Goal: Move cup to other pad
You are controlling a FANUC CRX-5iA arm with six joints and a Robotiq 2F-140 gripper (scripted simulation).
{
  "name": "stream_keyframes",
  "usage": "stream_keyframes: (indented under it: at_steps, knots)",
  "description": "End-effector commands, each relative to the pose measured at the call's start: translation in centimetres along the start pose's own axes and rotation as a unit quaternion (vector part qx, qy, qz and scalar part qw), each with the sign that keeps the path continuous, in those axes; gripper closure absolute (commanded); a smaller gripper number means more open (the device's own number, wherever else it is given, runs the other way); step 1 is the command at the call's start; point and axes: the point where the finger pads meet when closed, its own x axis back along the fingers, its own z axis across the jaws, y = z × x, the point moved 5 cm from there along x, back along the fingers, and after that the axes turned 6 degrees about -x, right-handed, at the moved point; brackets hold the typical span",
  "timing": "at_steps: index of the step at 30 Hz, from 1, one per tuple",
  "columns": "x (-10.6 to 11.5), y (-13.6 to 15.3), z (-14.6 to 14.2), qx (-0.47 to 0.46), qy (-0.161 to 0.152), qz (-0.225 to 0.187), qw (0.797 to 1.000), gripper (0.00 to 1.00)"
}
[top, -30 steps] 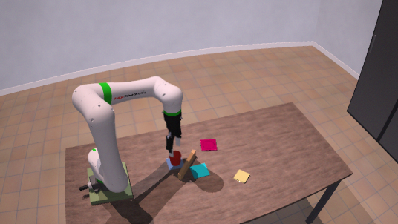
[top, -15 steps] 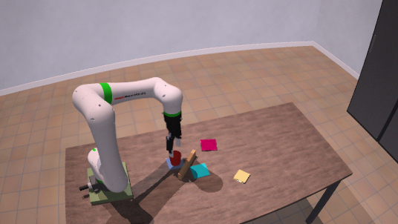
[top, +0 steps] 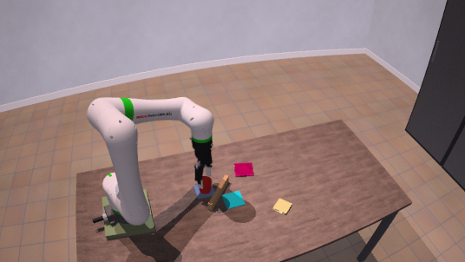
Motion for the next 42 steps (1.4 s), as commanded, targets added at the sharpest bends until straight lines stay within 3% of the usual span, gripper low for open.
stream_keyframes:
  at_steps: [1,18,42]
  knots:
    - [-1.0,0.0,0.0,0.000,0.000,0.000,1.000,0.41]
    - [-5.2,0.0,-0.1,0.000,0.000,0.000,1.000,0.41]
    - [-5.7,0.0,-0.1,0.000,0.000,0.000,1.000,0.42]
